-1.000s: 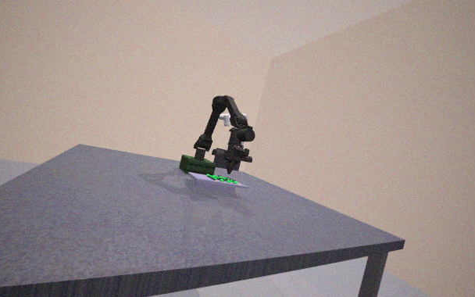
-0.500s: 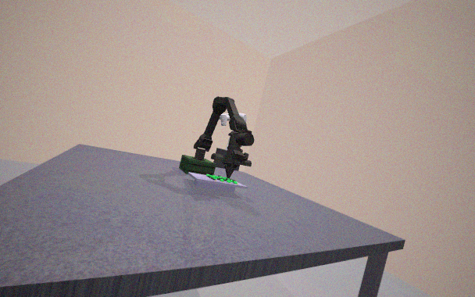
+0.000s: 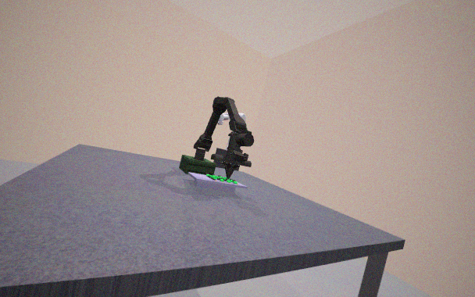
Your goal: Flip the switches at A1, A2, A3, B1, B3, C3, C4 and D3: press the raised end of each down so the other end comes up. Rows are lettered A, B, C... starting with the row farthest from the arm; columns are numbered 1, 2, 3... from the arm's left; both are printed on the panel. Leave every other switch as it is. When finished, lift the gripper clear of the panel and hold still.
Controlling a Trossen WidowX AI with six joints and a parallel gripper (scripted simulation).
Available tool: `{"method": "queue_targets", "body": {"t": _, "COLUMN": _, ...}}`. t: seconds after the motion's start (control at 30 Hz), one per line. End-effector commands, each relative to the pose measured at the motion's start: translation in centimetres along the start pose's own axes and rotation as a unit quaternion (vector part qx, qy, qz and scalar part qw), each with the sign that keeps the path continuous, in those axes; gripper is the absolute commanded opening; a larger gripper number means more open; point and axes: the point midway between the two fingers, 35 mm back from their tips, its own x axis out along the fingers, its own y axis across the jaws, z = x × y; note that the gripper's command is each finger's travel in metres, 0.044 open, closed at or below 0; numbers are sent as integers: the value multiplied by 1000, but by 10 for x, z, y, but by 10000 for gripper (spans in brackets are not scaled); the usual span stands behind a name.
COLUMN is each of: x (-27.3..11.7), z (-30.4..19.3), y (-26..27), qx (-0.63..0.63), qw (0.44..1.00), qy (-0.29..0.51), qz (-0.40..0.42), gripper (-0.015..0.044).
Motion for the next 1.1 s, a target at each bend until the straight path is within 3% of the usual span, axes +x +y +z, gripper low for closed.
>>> {"method": "queue_targets", "body": {"t": 0.0, "x": 0, "z": 0, "y": -1, "qx": -2, "qw": 1000, "qy": -1, "qz": -2, "gripper": 0}}
{"method": "queue_targets", "body": {"t": 1.07, "x": 5, "z": 0, "y": -1, "qx": -2, "qw": 1000, "qy": -1, "qz": -2, "gripper": 0}}
